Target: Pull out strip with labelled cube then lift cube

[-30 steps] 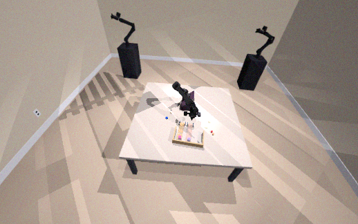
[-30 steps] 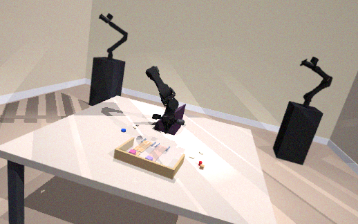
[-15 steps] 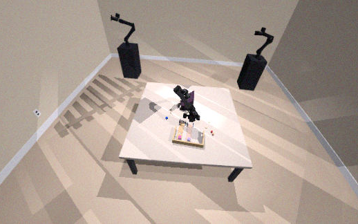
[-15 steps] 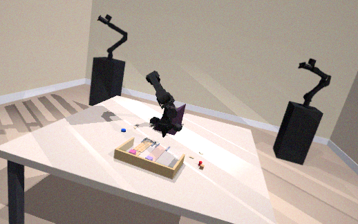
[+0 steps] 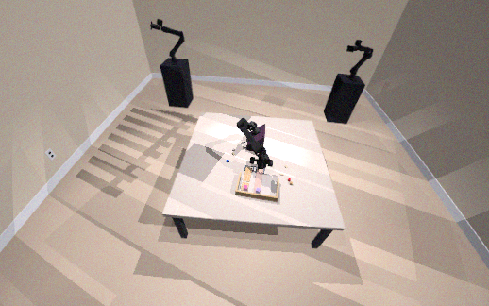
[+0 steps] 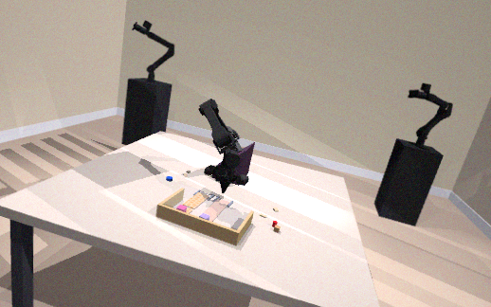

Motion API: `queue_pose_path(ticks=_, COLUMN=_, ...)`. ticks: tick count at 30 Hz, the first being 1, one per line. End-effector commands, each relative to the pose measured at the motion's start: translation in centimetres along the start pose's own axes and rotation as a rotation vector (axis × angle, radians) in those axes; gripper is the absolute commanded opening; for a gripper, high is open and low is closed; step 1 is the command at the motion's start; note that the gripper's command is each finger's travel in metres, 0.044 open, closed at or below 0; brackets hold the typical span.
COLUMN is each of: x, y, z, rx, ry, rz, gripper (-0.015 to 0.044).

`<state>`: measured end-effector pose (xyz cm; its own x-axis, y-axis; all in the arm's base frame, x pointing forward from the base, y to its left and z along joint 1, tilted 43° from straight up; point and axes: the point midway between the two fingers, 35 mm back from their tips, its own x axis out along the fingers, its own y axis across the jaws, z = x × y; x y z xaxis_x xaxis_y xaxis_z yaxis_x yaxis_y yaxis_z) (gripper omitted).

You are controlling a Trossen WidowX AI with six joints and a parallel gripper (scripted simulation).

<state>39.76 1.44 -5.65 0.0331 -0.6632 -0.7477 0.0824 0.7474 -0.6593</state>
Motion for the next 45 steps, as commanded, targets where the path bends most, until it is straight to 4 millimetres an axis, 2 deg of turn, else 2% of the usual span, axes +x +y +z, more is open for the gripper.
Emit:
queue_pose_path(ticks=1, x=1.1, y=0.0, z=-0.3, rx=-0.010, ry=0.009, rz=-0.009, gripper=0.0000)
queue_pose_path(ticks=23, x=4.6, y=0.0, z=-0.6, rx=-0.010, ry=0.009, rz=-0.012, gripper=0.0000)
queue_pose_path(ticks=45, x=4.8, y=0.0, z=-0.6, rx=-0.010, ry=0.009, rz=-0.012, gripper=0.0000)
